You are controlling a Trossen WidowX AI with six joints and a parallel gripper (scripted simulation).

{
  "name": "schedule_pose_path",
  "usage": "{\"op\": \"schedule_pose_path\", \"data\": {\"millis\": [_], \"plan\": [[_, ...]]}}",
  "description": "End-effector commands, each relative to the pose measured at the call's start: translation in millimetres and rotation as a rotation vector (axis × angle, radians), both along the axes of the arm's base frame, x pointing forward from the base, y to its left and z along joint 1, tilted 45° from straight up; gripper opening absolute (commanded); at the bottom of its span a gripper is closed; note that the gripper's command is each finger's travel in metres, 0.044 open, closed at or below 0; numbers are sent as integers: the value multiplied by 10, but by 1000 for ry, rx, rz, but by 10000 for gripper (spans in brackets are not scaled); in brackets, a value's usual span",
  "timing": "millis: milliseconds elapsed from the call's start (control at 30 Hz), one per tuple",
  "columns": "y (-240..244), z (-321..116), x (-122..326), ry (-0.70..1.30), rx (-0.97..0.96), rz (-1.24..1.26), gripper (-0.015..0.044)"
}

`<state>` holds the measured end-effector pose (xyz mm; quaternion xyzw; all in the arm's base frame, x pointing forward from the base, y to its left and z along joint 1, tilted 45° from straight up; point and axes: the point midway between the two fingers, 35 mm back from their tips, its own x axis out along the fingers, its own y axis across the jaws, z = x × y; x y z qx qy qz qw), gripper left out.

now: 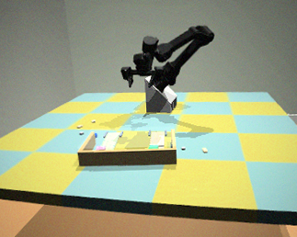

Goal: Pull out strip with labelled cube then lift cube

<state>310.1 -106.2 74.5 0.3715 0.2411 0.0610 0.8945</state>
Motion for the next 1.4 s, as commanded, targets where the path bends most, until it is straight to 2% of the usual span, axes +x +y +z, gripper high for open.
{"op": "schedule_pose_path", "data": {"millis": [0, 433, 933, 1367], "plan": [[-26, -22, 43, 16, 4, 10, 348], [-255, -639, 745, 305, -73, 301, 6], [-141, -1408, 972, 542, -64, 776, 0], [-90, -1578, 930, 549, -60, 799, 0]]}}
